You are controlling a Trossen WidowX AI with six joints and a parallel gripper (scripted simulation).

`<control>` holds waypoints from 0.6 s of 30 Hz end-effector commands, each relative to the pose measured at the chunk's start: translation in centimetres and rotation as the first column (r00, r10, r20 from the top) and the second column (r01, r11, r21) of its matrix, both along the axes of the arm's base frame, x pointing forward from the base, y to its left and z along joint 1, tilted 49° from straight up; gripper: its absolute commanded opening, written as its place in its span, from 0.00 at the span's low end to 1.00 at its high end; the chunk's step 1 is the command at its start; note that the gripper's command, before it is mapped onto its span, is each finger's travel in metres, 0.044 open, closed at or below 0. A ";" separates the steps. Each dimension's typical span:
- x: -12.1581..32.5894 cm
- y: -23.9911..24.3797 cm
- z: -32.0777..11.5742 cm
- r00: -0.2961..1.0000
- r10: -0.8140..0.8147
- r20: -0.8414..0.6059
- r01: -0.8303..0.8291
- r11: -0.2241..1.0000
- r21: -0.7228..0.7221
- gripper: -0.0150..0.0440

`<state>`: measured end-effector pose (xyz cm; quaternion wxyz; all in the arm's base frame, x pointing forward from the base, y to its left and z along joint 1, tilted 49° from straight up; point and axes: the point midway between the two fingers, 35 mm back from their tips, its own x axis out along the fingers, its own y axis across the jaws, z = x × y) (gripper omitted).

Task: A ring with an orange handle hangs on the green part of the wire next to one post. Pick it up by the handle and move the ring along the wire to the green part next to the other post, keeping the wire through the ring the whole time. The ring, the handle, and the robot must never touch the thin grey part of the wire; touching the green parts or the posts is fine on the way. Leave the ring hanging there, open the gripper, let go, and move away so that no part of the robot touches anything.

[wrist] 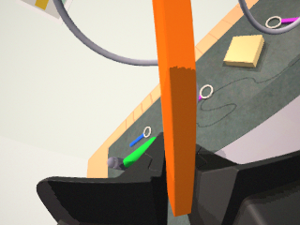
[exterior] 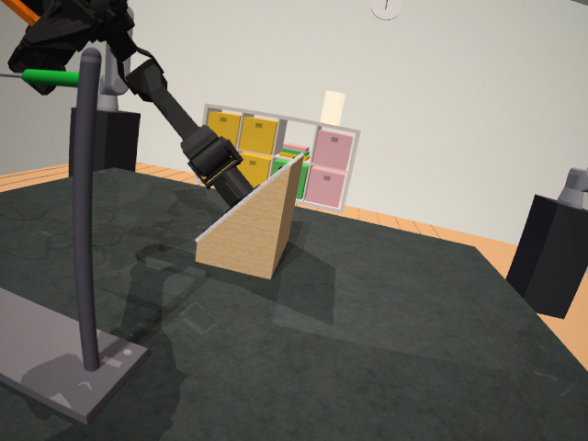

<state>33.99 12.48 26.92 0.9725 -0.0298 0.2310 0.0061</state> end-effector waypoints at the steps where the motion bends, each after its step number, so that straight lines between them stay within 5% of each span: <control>1: 0.1 -0.5 0.0 1.000 -0.002 0.011 0.003 0.997 -0.080 0.00; 18: 0.4 -3.1 0.7 0.998 -0.004 0.065 0.032 0.901 -0.433 0.00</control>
